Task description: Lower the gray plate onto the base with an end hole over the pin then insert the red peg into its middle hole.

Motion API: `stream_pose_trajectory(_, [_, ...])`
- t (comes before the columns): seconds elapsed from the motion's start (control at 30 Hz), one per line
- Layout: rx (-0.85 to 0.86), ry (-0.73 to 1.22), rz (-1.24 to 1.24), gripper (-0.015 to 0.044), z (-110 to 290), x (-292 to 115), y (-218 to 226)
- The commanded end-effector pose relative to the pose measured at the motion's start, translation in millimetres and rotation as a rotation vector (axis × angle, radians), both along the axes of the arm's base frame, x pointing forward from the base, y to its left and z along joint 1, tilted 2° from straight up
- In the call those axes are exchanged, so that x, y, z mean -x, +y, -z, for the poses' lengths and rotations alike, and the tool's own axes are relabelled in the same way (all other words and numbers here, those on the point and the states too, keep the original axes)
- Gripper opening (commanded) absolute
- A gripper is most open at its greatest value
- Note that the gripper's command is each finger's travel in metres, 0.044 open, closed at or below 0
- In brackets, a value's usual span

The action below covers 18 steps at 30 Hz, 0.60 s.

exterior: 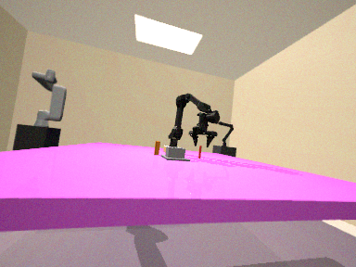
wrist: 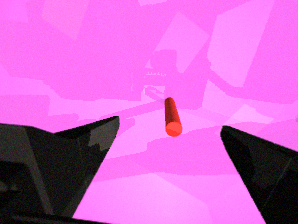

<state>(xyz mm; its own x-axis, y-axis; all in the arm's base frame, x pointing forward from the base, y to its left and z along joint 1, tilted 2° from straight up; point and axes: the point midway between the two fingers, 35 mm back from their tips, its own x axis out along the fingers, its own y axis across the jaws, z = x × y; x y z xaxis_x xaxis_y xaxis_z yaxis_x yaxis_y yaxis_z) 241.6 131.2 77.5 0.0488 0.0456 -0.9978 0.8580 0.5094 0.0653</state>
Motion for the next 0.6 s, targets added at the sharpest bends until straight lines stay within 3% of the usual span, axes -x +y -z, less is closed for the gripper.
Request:
stream_pose_trajectory(0.0, [0.008,0.006,0.006,0.0440,8,1,-1])
stream_pose_trajectory(0.57, [0.008,0.006,0.006,0.0440,33,2,-1])
